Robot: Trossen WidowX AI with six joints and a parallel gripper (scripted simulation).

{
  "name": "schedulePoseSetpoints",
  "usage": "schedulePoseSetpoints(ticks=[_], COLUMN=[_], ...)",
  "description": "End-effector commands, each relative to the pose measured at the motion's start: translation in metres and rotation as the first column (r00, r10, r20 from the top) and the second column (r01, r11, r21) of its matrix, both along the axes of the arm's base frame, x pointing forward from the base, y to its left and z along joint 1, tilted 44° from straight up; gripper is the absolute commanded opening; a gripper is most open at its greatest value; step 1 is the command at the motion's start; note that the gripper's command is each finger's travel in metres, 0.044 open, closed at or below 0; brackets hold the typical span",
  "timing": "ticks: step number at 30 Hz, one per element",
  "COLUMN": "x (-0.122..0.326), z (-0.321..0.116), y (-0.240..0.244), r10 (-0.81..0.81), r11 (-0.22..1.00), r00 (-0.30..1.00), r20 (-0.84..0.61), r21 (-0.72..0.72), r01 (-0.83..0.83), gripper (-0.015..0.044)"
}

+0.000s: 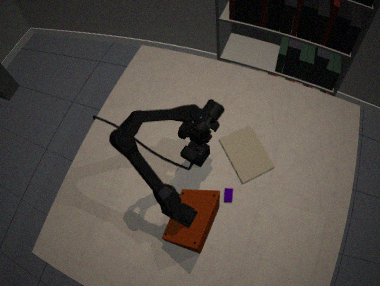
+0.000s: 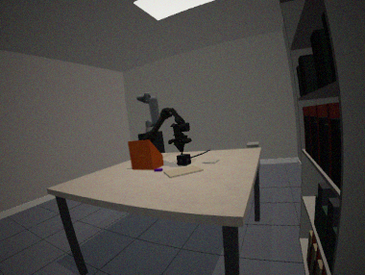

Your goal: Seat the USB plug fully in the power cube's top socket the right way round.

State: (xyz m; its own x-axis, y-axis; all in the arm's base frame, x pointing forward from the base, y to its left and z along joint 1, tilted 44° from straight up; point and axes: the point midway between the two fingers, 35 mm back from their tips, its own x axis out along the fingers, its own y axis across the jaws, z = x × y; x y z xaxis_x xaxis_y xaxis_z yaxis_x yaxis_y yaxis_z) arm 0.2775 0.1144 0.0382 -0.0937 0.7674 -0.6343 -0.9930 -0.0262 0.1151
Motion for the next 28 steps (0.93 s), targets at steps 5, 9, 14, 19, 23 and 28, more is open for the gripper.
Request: schedulePoseSetpoints(ticks=[5, 9, 14, 19, 23, 28], x=[0.0002, 0.0002, 0.0002, 0.0006, 0.0011, 0.0016], z=[0.0004, 0.0004, 0.0004, 0.0018, 0.0047, 0.0082], y=[-0.0003, -0.0003, -0.0003, -0.0015, -0.0043, -0.0078], r10=[-0.001, -0.001, -0.001, -0.001, -0.001, -0.001], r11=[1.0, 1.0, 1.0, 1.0, 1.0, 1.0], r00=[1.0, 1.0, 1.0, 1.0, 1.0, 1.0], r20=[0.001, 0.001, 0.001, 0.002, 0.002, 0.002], r21=[0.0, 0.0, 0.0, 0.0, 0.0, 0.0], r01=[0.001, 0.001, 0.001, 0.001, 0.001, 0.001], gripper=[0.0095, 0.0095, 0.0095, 0.0095, 0.0095, 0.0095])
